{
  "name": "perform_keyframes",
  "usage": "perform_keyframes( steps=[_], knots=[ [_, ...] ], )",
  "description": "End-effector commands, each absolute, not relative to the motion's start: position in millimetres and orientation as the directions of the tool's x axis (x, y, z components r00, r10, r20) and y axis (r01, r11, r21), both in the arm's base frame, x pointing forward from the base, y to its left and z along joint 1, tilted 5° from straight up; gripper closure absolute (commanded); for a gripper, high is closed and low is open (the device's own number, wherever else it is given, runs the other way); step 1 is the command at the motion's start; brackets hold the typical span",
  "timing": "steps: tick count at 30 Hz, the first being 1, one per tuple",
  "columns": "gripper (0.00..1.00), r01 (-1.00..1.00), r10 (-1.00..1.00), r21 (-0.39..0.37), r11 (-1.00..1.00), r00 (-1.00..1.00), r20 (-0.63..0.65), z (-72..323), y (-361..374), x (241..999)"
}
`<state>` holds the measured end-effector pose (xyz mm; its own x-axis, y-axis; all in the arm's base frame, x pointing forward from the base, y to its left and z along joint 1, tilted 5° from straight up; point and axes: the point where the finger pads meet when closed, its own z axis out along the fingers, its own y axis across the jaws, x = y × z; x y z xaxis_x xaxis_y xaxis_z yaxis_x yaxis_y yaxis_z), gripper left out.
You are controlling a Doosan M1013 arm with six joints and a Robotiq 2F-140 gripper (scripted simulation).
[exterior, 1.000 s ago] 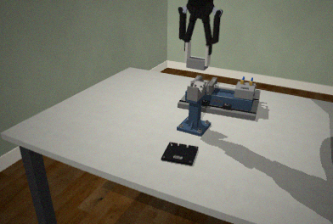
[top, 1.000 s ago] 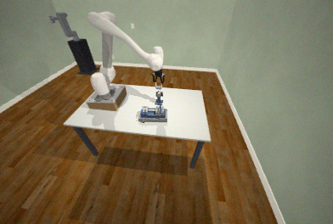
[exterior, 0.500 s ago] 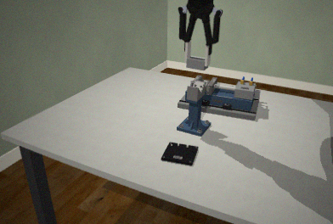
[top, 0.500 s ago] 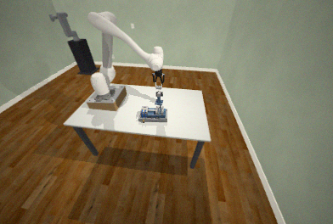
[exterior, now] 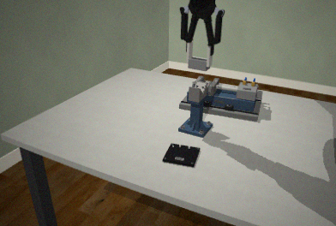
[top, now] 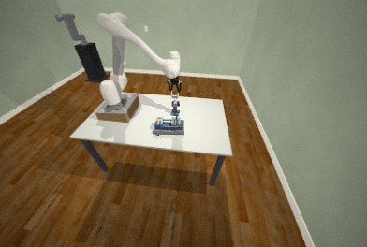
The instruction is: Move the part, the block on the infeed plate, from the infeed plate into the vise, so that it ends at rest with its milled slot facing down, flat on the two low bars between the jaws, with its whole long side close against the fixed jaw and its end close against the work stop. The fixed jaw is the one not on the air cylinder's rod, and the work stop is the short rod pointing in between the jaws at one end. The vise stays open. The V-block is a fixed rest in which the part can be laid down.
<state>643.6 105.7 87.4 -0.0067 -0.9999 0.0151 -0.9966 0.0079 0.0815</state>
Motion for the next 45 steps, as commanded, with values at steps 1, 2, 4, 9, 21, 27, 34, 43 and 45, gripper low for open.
perform_keyframes(
  steps=[1,2,4,9,21,27,34,43,45],
  knots=[
    [1.0,-0.997,-1.0,0.083,0.003,-0.002,0.012,89.3,104.3,641.7],
    [1.0,-0.997,-1.0,0.083,0.003,-0.002,0.012,89.3,104.3,641.7],
    [1.0,-0.997,-1.0,0.083,0.003,-0.002,0.013,89.3,104.3,641.7],
    [1.0,-0.997,-1.0,0.083,0.003,-0.002,0.016,89.2,104.4,641.7],
    [1.0,-0.996,-0.999,0.084,0.003,0.0,0.037,89.2,104.9,641.6],
    [1.0,-0.996,-0.998,0.084,0.002,0.003,0.061,89.2,105.5,641.6],
    [1.0,-0.996,-0.995,0.085,0.002,0.006,0.095,89.1,106.4,641.6],
    [1.0,-0.996,-0.988,0.085,0.002,0.011,0.153,88.9,107.9,641.6],
    [1.0,-0.996,-0.985,0.085,0.002,0.012,0.17,88.8,108.3,641.5]
  ],
)
